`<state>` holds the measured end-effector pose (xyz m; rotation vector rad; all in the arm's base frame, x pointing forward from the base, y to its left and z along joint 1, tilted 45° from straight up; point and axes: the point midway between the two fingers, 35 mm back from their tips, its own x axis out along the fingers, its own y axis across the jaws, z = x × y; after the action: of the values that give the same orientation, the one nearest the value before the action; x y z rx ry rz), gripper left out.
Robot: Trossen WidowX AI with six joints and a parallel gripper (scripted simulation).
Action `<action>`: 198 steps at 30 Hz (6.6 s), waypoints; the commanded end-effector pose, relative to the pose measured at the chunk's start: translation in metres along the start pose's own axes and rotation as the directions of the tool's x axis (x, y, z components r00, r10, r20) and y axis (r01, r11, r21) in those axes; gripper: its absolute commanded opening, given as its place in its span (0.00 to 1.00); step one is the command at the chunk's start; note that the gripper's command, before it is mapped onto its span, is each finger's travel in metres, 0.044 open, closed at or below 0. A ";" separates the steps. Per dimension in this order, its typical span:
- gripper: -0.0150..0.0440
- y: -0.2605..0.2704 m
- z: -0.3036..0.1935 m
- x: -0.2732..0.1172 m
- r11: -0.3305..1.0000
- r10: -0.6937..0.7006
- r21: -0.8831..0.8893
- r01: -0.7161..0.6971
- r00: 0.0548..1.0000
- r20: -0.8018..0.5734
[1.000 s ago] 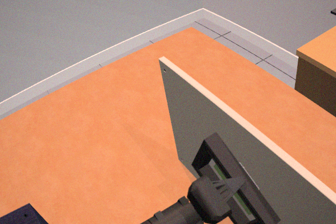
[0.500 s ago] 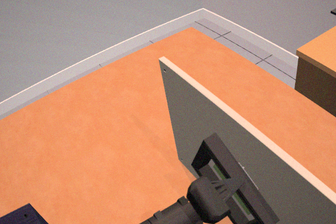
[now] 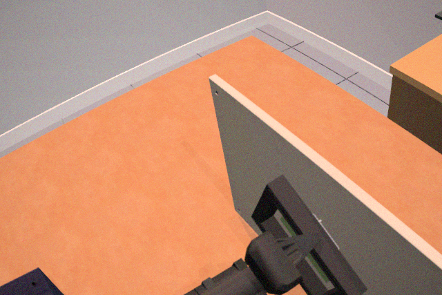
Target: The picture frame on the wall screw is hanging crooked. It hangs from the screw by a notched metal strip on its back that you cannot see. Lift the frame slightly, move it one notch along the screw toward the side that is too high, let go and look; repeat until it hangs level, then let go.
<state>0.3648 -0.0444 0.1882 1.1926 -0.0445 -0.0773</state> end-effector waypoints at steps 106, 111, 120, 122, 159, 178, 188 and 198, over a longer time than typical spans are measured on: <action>0.69 0.009 0.004 -0.054 0.980 0.001 -0.201 -0.001 1.000 -0.003; 0.69 0.002 0.003 -0.086 0.998 -0.001 -0.063 0.001 1.000 -0.003; 0.69 0.007 -0.002 -0.098 1.000 -0.005 -0.027 0.005 1.000 0.005; 0.69 0.016 -0.006 -0.106 1.000 -0.014 -0.021 0.014 1.000 0.011; 0.69 0.037 -0.008 -0.179 0.998 -0.061 0.011 0.061 0.996 0.062; 0.69 0.037 -0.008 -0.179 0.998 -0.061 0.011 0.061 0.996 0.062; 0.69 0.037 -0.008 -0.179 0.998 -0.061 0.011 0.061 0.996 0.062; 0.69 0.037 -0.008 -0.179 0.998 -0.061 0.011 0.061 0.996 0.062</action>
<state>0.1882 -0.0084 0.2208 1.1972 -0.0618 -0.1648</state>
